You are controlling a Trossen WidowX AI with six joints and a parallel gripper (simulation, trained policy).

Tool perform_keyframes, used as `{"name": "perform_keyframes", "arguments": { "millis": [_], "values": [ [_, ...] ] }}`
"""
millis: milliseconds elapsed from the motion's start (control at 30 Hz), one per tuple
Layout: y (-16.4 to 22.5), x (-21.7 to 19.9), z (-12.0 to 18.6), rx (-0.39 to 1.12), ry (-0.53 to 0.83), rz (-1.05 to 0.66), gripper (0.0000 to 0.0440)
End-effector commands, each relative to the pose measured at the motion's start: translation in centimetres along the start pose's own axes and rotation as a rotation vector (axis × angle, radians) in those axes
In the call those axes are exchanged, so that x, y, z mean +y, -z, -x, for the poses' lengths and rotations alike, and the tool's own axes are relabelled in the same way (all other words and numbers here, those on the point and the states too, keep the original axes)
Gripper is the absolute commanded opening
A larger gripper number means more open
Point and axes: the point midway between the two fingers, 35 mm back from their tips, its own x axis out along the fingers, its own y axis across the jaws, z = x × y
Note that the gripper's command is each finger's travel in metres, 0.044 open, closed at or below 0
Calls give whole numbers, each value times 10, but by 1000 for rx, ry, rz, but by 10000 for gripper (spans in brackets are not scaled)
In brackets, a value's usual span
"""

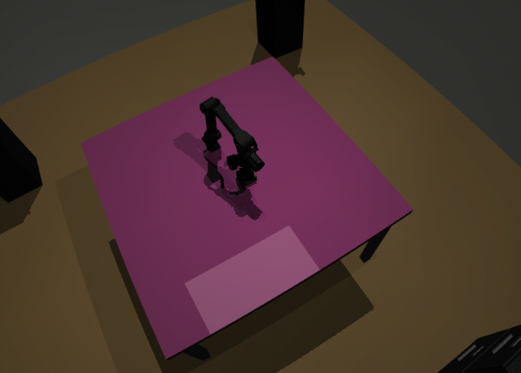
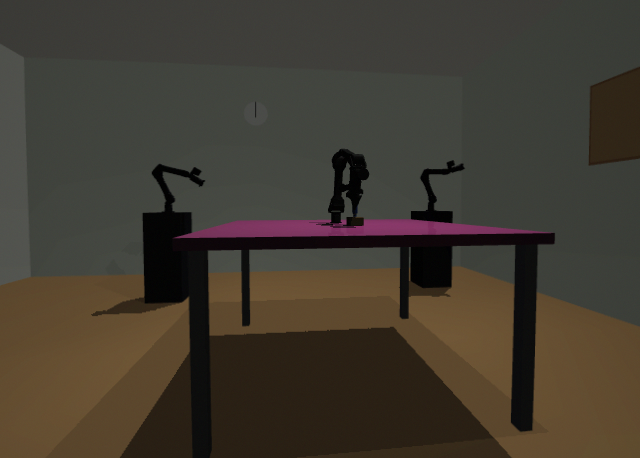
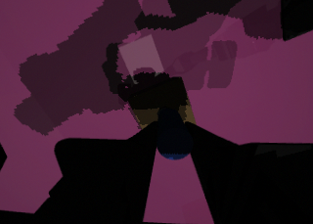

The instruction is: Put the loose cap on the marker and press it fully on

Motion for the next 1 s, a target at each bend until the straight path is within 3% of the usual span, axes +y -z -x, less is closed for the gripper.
{"name": "perform_keyframes", "arguments": {
  "millis": [0, 233, 300, 633, 967],
  "values": [
    [-3, -5, -11, -12, 29, 15, 1],
    [-3, -5, -23, -14, 33, 42, 2],
    [-4, -5, -25, -19, 37, 44, 54],
    [-6, -9, -29, -26, 56, 51, 104],
    [-7, -7, -31, -27, 46, 69, 114]
  ]
}}
